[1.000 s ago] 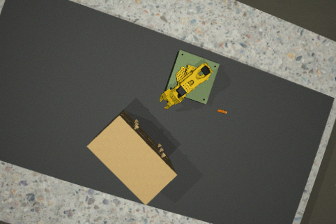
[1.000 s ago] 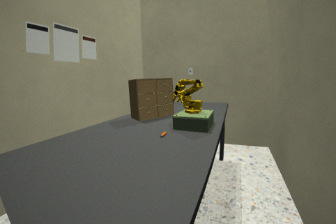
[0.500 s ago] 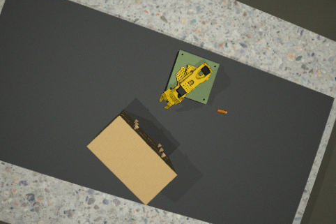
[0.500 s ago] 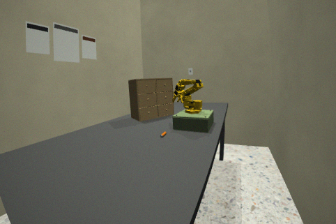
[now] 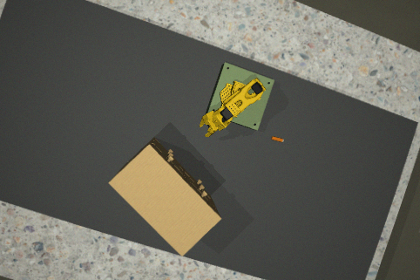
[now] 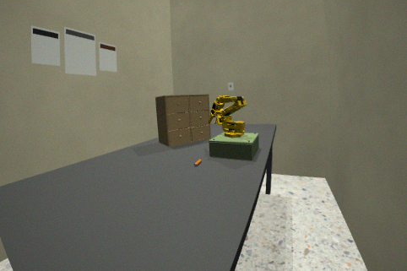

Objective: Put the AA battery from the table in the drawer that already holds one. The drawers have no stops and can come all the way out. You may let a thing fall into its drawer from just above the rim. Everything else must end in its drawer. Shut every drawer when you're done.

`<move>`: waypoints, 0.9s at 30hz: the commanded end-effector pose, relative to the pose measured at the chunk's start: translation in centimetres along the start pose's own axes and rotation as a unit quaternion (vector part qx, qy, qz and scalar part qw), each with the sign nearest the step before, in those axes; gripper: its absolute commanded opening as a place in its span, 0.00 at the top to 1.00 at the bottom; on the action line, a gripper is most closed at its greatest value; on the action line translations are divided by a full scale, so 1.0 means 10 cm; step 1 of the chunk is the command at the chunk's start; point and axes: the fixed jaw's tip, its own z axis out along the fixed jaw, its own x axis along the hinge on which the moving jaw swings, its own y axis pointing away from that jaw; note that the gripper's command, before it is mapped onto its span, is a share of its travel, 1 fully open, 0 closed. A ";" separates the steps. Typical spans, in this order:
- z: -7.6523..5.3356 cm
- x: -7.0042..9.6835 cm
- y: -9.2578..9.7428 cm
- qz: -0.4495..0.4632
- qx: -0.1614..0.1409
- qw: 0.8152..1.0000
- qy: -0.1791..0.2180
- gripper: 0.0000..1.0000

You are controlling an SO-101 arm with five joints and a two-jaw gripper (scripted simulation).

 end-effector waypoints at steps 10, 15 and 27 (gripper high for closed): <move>0.01 -0.05 0.01 0.136 -0.003 0.991 -0.005 0.79; 0.01 -0.06 0.01 0.198 -0.004 0.980 -0.005 0.79; 0.01 -0.08 0.02 0.319 -0.006 0.948 -0.003 0.79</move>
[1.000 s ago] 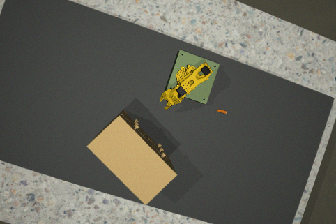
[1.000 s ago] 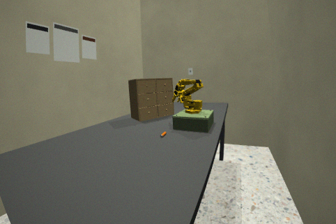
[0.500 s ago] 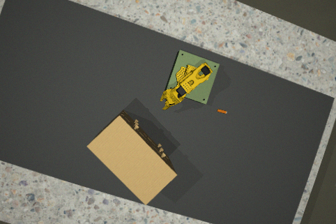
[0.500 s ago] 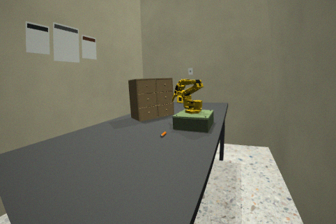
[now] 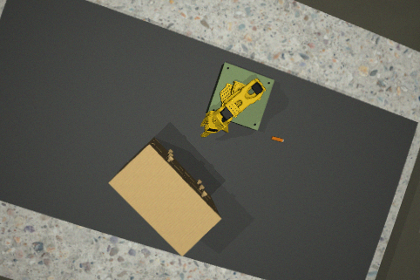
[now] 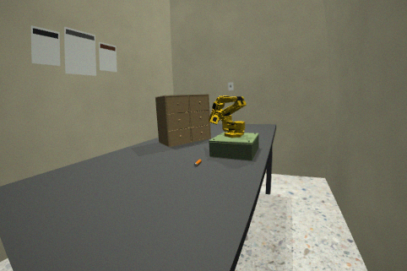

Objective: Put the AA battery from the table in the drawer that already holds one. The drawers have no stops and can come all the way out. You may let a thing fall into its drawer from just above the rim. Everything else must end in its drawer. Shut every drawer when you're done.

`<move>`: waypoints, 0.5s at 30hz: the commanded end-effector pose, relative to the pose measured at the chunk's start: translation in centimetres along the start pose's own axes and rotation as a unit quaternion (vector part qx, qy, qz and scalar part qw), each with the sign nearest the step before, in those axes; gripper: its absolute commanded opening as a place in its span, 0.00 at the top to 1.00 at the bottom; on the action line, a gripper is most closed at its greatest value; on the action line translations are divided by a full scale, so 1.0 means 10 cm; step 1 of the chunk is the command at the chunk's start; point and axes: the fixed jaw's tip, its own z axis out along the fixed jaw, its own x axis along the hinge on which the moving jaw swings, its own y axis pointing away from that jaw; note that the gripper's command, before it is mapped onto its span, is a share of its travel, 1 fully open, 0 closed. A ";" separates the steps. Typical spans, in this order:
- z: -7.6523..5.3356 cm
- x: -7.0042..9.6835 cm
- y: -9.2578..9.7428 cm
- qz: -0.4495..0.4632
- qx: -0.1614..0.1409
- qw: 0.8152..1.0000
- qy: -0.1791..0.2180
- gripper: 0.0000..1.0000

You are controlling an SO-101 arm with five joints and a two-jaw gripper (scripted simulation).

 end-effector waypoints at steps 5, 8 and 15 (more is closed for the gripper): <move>0.01 -0.03 0.04 0.097 -0.006 0.995 -0.001 0.79; 0.01 -0.03 0.04 0.134 -0.007 0.991 -0.001 0.79; 0.01 -0.03 0.04 0.196 -0.007 0.981 0.001 0.79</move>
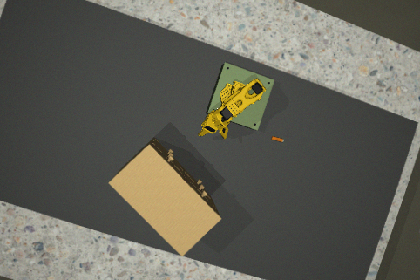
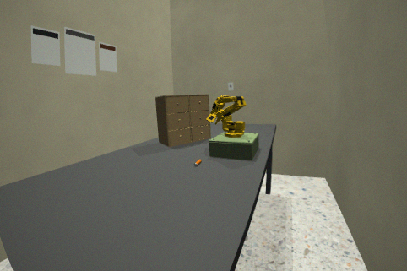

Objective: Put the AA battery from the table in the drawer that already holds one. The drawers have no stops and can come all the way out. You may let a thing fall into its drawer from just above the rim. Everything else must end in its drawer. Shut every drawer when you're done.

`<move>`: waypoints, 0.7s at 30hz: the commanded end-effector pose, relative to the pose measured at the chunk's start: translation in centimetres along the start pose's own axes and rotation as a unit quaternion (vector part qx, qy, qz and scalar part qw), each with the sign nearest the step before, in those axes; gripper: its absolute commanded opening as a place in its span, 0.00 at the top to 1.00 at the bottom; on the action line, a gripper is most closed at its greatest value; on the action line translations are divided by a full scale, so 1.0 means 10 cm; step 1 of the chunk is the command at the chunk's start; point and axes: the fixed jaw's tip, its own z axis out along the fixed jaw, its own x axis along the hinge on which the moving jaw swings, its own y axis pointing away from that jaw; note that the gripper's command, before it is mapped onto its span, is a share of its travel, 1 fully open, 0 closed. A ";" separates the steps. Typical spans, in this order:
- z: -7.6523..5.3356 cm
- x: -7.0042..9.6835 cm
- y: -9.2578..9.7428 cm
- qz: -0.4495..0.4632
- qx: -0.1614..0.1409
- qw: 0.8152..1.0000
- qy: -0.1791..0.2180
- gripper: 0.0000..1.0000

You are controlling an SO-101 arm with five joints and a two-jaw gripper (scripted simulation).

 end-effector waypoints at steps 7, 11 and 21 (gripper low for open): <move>0.01 -0.01 0.04 0.109 -0.007 0.994 0.001 0.79; 0.01 -0.02 0.04 0.159 -0.007 0.987 0.002 0.79; 0.01 -0.02 0.04 0.257 -0.007 0.966 0.005 0.79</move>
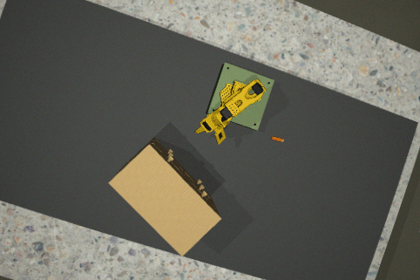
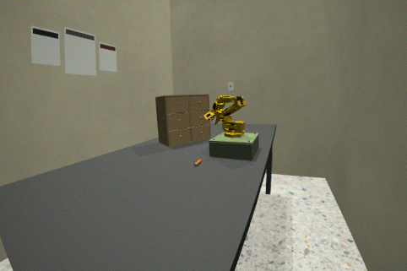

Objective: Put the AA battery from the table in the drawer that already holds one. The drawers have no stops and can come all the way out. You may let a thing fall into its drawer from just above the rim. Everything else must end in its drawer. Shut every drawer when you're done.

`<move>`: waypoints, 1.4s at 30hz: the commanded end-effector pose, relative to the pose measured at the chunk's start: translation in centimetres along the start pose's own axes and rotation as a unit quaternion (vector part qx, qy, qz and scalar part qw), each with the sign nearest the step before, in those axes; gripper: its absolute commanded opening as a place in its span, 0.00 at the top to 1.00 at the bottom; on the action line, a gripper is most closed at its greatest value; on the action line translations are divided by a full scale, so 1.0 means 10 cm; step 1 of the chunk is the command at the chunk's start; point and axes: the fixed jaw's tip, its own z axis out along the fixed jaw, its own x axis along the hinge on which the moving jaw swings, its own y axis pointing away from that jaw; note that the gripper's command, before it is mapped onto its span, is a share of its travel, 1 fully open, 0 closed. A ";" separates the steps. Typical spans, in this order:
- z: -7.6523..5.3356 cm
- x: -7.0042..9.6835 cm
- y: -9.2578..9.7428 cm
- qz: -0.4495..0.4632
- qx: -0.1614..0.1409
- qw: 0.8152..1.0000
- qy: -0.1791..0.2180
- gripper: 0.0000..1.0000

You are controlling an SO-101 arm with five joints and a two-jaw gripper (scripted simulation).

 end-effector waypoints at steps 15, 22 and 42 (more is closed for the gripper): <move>0.01 0.00 0.03 0.201 -0.005 0.980 0.006 0.79; 0.01 0.00 0.02 0.286 -0.004 0.958 0.007 0.79; 0.01 -0.01 0.00 0.494 0.000 0.870 0.012 0.79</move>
